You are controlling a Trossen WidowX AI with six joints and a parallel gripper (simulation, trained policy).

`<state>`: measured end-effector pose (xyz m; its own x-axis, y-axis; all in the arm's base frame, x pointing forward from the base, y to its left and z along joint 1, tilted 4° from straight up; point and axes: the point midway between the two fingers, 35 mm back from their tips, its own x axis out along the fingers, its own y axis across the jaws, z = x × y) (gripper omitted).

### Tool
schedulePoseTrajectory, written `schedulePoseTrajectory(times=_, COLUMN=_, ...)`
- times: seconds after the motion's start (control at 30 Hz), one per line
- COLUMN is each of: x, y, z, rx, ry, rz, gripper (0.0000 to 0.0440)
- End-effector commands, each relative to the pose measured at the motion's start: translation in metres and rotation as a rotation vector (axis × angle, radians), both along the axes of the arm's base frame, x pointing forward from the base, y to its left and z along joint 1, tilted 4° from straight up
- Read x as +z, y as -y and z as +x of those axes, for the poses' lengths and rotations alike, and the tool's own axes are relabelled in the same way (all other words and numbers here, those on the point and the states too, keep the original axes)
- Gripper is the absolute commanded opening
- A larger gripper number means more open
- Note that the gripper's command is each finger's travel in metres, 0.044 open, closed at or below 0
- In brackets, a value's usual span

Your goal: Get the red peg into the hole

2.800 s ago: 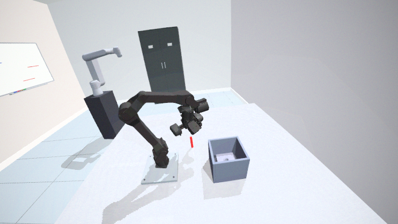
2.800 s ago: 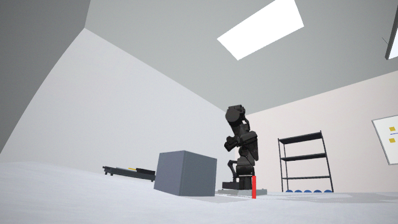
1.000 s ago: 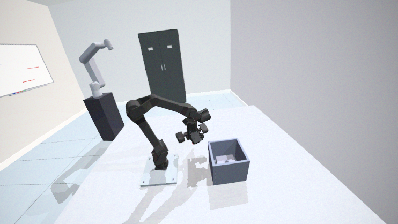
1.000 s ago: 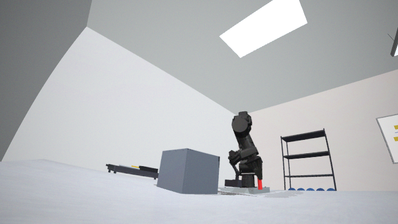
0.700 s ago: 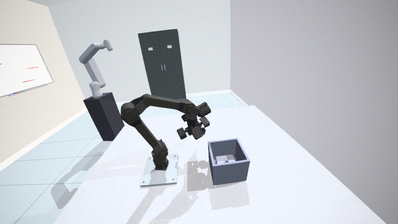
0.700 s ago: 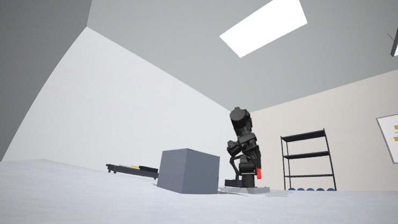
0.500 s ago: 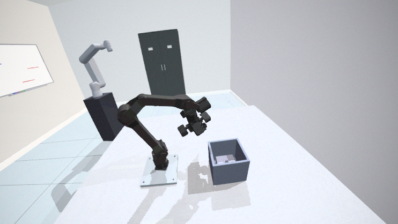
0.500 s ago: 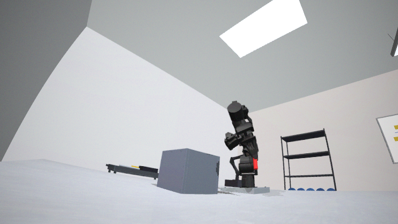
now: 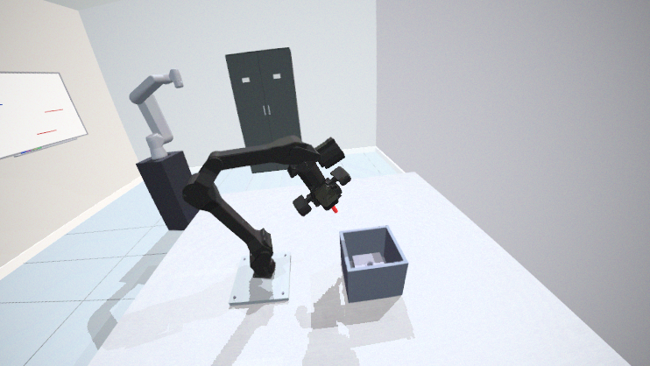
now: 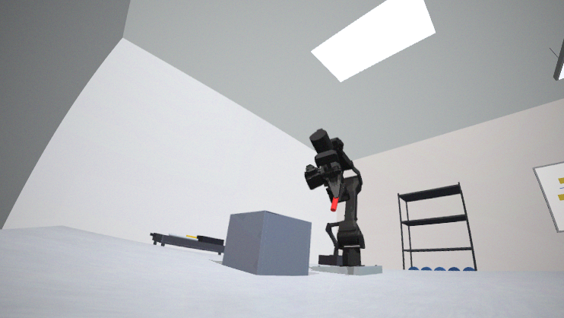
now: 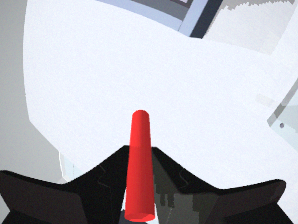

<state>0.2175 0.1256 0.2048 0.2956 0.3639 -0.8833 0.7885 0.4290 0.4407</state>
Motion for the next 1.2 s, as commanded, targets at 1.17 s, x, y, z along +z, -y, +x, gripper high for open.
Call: schedulePoseTrajectory(times=1.17, x=-0.009, y=0.125, z=0.066, rx=-0.259, ry=-0.125, rz=-0.166, gripper=0.0000)
